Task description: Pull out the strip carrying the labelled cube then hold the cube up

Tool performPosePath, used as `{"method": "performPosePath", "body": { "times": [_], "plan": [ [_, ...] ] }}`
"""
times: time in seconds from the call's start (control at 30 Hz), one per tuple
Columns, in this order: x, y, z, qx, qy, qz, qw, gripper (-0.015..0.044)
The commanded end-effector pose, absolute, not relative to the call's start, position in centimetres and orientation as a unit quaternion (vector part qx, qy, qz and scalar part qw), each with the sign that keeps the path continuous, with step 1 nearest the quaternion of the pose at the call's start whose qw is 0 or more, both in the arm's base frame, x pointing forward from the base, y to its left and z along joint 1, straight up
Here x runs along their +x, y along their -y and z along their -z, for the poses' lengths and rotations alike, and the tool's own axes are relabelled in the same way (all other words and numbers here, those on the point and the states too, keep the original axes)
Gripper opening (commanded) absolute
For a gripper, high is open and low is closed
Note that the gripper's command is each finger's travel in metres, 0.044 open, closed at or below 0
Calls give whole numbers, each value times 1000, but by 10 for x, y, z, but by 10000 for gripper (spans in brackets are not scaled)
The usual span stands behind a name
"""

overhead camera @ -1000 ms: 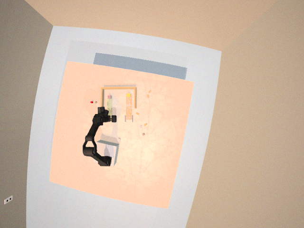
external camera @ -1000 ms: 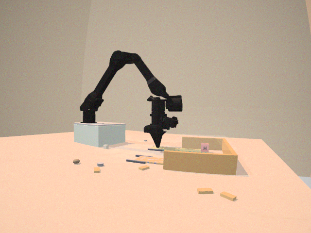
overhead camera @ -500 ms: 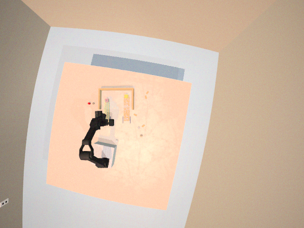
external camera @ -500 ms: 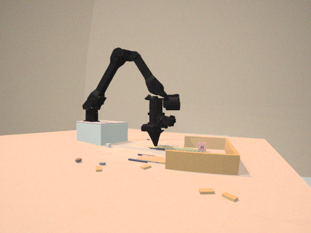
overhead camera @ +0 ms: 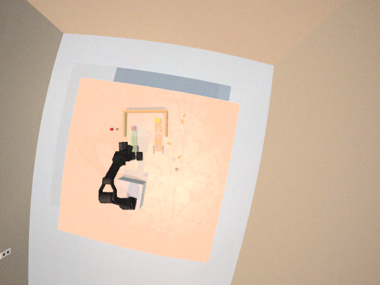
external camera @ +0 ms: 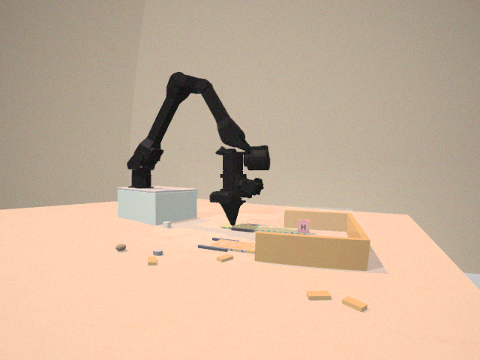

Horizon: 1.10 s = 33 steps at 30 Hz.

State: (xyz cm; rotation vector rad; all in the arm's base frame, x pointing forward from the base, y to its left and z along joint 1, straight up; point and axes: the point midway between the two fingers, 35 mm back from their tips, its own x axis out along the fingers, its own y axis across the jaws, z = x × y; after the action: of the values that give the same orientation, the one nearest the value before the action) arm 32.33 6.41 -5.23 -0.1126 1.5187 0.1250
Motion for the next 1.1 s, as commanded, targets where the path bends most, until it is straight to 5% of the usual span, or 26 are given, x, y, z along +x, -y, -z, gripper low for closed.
{"method": "performPosePath", "body": {
  "times": [0.0,1.07],
  "plan": [
    [311,-62,57,-51,-695,-54,715,0],
    [263,-55,59,-51,-697,-53,713,0]
  ]
}}
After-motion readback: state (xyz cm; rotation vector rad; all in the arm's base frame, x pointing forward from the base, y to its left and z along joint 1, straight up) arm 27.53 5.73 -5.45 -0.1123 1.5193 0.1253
